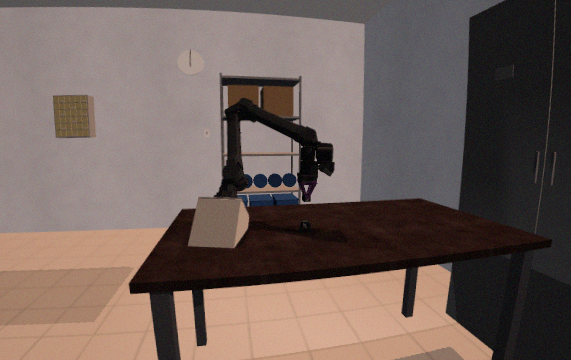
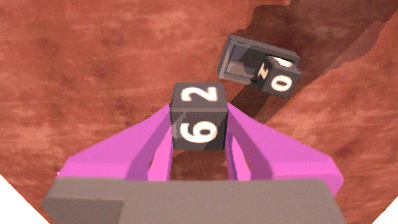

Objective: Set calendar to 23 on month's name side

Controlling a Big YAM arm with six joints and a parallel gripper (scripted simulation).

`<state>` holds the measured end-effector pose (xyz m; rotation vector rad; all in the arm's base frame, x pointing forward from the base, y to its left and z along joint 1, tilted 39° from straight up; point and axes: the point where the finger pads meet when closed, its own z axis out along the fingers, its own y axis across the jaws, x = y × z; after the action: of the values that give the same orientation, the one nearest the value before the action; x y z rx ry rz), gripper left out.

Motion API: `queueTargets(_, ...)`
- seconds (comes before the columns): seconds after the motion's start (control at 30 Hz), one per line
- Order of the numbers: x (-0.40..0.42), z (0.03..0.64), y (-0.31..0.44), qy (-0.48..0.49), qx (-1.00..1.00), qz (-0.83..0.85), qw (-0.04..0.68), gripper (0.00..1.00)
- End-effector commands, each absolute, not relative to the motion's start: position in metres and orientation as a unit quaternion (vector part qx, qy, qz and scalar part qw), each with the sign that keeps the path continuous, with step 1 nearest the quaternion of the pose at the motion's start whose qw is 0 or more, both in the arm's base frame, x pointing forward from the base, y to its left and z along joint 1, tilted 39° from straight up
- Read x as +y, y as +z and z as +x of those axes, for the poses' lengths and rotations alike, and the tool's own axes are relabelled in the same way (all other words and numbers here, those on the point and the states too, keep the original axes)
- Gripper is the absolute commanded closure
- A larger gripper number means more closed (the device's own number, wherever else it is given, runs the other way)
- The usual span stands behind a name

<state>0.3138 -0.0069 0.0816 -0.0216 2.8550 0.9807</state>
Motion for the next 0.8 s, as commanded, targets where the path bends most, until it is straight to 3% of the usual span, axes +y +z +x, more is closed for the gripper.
queueTargets(0.0, -0.019, 0.338, 0.106, 0.306, 0.941, -0.075, 0.123, 0.74)
queueTargets(0.77, -0.003, 0.34, 0.114, 0.269, 0.89, -0.313, 0.194, 0.74)
